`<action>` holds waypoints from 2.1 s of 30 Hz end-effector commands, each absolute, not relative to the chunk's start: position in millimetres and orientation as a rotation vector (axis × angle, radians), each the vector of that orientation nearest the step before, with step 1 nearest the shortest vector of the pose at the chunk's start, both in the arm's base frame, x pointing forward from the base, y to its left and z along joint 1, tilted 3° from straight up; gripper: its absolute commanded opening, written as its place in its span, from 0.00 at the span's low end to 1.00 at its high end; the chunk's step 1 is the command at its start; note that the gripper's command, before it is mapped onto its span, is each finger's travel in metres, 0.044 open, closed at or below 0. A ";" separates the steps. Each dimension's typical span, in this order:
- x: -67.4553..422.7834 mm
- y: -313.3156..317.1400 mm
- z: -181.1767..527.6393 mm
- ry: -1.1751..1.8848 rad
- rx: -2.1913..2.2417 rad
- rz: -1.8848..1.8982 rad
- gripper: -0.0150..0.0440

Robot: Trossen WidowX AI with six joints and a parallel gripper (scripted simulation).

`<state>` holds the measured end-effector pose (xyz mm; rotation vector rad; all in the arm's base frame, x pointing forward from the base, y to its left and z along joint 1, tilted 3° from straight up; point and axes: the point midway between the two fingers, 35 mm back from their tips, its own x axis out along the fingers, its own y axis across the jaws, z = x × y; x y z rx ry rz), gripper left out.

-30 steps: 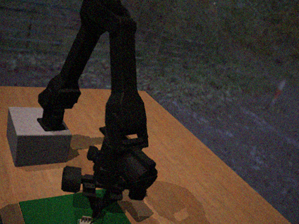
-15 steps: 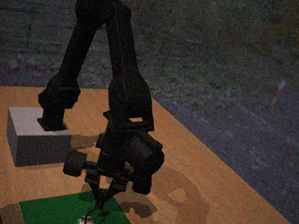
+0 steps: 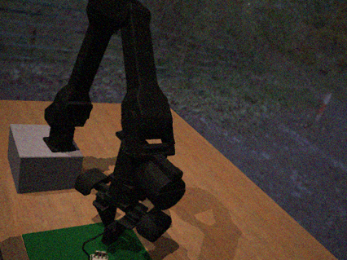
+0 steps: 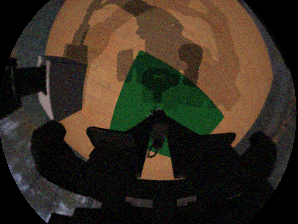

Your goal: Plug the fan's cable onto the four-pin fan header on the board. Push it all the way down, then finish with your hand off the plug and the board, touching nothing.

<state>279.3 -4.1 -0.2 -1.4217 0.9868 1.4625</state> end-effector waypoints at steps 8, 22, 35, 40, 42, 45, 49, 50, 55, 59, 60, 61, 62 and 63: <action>282.8 -14.6 -0.3 1.192 -1.156 1.199 0.25; 286.0 -26.0 -1.9 1.379 -0.806 0.857 0.25; 289.0 -23.7 0.2 1.393 -0.772 0.824 0.25; 289.0 -23.7 0.2 1.393 -0.772 0.824 0.25; 289.0 -23.7 0.2 1.393 -0.772 0.824 0.25; 289.6 -22.3 0.3 1.392 -0.773 0.825 0.25; 289.6 -22.3 0.3 1.392 -0.773 0.825 0.25; 289.7 -22.1 -2.5 1.392 -0.774 0.825 0.25; 289.5 -20.9 -21.8 1.392 -0.774 0.826 0.25; 289.5 -20.9 -21.8 1.392 -0.774 0.826 0.25; 289.5 -20.9 -21.8 1.392 -0.774 0.826 0.25; 289.5 -20.9 -21.8 1.392 -0.774 0.826 0.25; 289.5 -20.9 -21.8 1.392 -0.774 0.826 0.25; 289.5 -20.9 -21.8 1.392 -0.774 0.826 0.25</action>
